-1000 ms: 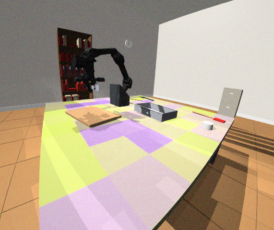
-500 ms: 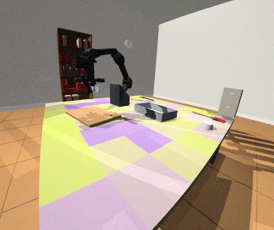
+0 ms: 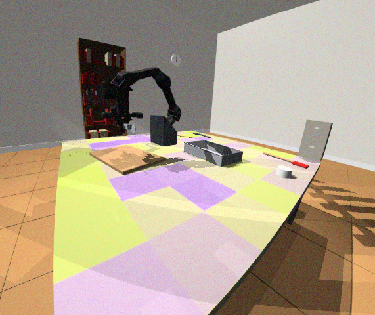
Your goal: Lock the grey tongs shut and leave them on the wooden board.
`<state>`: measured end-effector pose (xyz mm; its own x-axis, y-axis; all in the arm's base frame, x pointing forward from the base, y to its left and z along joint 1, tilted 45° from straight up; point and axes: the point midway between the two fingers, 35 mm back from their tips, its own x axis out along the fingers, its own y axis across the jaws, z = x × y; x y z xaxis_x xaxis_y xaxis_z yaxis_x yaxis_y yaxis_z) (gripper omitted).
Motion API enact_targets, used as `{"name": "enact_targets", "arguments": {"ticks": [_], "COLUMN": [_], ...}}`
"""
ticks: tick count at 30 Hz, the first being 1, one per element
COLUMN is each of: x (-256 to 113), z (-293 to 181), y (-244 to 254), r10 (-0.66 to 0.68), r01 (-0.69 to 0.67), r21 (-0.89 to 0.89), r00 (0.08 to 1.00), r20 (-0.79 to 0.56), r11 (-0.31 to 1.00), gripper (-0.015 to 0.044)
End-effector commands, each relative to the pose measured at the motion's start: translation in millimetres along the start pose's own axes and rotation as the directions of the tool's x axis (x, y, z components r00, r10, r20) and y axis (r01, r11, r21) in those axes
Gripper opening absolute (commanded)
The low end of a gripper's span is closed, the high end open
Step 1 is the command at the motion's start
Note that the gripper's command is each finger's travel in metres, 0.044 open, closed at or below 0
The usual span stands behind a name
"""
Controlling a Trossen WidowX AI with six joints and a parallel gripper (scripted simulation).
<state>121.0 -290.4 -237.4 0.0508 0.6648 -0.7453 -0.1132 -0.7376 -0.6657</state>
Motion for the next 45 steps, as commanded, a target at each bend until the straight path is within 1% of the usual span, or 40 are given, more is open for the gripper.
{"name": "enact_targets", "arguments": {"ticks": [1,45], "x": [9,81], "z": [-1,1], "y": [0,-8], "r10": [0.002,0.047], "r01": [-0.002,-0.047], "r21": [0.004,0.007], "r00": [1.000,0.999], "r20": [-0.004,-0.016], "r11": [1.000,0.999], "gripper": [-0.0150,-0.0150]}}
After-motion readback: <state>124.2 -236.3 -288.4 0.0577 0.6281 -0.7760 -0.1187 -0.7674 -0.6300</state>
